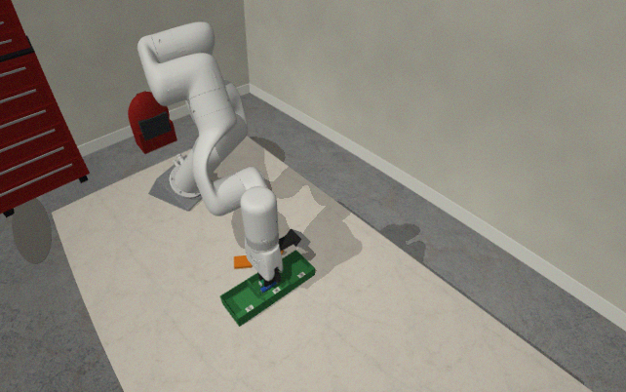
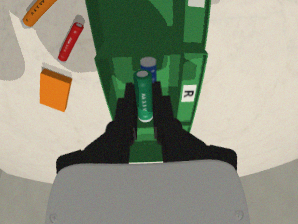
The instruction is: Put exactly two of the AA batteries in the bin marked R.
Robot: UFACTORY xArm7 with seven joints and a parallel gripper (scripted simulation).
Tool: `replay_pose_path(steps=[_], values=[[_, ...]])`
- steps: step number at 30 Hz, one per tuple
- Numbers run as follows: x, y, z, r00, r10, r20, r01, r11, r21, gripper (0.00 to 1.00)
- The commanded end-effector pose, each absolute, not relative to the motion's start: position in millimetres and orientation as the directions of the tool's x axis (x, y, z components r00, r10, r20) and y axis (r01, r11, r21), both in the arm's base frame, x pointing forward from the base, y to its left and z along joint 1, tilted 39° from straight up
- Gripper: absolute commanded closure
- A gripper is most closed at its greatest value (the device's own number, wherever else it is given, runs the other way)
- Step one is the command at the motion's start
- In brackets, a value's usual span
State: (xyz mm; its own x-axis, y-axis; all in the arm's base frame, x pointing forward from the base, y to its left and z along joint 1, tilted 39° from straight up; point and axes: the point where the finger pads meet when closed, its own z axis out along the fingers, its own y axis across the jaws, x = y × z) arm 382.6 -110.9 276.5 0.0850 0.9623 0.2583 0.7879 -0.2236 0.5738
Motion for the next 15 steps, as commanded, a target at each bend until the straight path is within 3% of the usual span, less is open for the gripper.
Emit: replay_pose_path(steps=[1,2,3,15], values=[[383.0,-111.6,277.7,0.085,0.962,0.258,0.786,-0.224,0.576,1.0],[382.9,-111.6,277.7,0.085,0.962,0.258,0.786,-0.224,0.576,1.0],[382.9,-111.6,277.7,0.085,0.962,0.258,0.786,-0.224,0.576,0.72],[382.9,-111.6,277.8,0.085,0.962,0.258,0.786,-0.224,0.576,0.72]])
